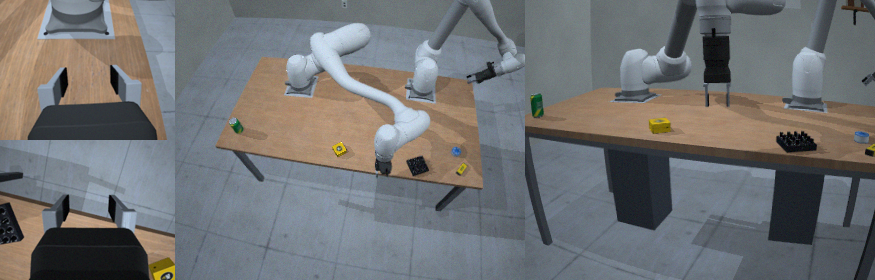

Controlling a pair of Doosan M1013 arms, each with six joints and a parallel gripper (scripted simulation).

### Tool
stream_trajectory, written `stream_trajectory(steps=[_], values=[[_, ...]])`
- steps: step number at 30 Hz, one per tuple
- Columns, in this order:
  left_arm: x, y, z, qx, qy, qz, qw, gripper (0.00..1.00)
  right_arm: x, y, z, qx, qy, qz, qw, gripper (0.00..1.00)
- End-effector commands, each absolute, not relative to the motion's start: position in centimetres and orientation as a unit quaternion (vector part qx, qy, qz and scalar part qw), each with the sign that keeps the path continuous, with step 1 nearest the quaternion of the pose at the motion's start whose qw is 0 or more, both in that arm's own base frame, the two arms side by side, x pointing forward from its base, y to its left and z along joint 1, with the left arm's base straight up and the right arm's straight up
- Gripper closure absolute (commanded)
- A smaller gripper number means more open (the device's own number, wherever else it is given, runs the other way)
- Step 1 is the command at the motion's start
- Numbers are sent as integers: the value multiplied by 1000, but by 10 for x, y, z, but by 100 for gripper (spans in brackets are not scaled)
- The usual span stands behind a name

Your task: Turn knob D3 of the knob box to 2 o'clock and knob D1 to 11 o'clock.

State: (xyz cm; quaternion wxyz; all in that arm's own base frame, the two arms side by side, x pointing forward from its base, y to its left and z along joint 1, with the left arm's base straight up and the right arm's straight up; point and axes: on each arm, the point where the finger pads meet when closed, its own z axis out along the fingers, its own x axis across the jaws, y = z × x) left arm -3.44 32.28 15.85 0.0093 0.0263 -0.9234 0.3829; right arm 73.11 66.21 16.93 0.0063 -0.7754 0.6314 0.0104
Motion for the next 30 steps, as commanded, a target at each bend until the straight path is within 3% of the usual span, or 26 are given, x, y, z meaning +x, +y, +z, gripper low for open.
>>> stream_trajectory(steps=[1, 17, 30], values=[[-34, 323, 159, 26, -924, 383, 9, 0, 720, 688, 163, -783, 622, 9, 6, 0], [-34, 323, 159, 26, -924, 383, 9, 0, 611, 845, 104, -830, 557, 2, 2, 0], [-34, 323, 159, 26, -924, 383, 9, 0, 575, 884, 87, -842, 539, 0, 1, 0]])
